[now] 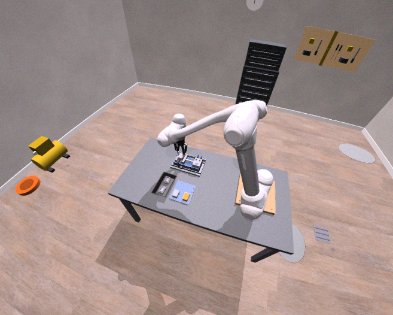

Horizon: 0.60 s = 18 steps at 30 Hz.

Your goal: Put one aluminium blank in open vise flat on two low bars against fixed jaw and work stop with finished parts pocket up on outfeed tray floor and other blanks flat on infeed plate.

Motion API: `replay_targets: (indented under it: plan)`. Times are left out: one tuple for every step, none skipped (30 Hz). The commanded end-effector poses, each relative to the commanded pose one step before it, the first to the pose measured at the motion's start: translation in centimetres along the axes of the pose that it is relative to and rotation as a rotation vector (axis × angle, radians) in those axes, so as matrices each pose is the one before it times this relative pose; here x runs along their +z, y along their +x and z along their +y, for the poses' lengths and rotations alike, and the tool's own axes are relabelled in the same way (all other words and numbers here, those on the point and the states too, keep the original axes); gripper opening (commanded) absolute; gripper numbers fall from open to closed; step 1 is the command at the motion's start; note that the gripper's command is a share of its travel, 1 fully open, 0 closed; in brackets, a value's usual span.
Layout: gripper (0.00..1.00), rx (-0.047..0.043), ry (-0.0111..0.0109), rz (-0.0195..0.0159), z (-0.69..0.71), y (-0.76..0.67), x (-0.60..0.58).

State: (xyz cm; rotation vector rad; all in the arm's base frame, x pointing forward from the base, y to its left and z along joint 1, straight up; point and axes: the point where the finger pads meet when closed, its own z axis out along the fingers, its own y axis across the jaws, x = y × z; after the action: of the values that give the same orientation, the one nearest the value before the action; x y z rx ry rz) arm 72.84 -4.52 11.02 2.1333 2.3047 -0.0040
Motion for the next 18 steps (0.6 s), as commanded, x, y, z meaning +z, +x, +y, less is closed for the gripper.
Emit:
replay_targets:
  plan:
    - [0.00, -0.00002, -0.00017, 0.00015, -0.001, 0.002, 0.003]
    - [0.00, 0.00000, 0.00000, 0.00000, 0.000, 0.000, 0.010]
    - [0.00, 0.00000, 0.00000, 0.00000, 0.000, 0.000, 0.012]
    - [0.00, 0.00000, 0.00000, 0.00000, 0.000, 0.000, 0.013]
    - [0.00, 0.00000, 0.00000, 0.00000, 0.000, 0.000, 0.014]
    - [0.00, 0.00000, 0.00000, 0.00000, 0.000, 0.000, 0.015]
    - [0.00, 0.00000, 0.00000, 0.00000, 0.000, 0.000, 0.015]
    - [0.00, 0.00000, 0.00000, 0.00000, 0.000, 0.000, 0.016]
    - [0.00, 0.00000, 0.00000, 0.00000, 0.000, 0.000, 0.016]
    - [0.00, 0.00000, 0.00000, 0.00000, 0.000, 0.000, 0.000]
    - [0.00, 0.00000, 0.00000, 0.00000, 0.000, 0.000, 0.000]
    - [0.00, 0.00000, 0.00000, 0.00000, 0.000, 0.000, 0.015]
    - [0.00, 0.00000, 0.00000, 0.00000, 0.000, 0.000, 0.015]
    - [0.00, 0.00000, 0.00000, 0.00000, 0.000, 0.000, 0.014]
    - [0.00, 0.00000, 0.00000, 0.00000, 0.000, 0.000, 0.013]
    - [0.00, 0.00000, 0.00000, 0.00000, 0.000, 0.000, 0.012]
    - [0.00, 0.00000, 0.00000, 0.00000, 0.000, 0.000, 0.010]
    - [0.00, 0.00000, 0.00000, 0.00000, 0.000, 0.000, 0.009]
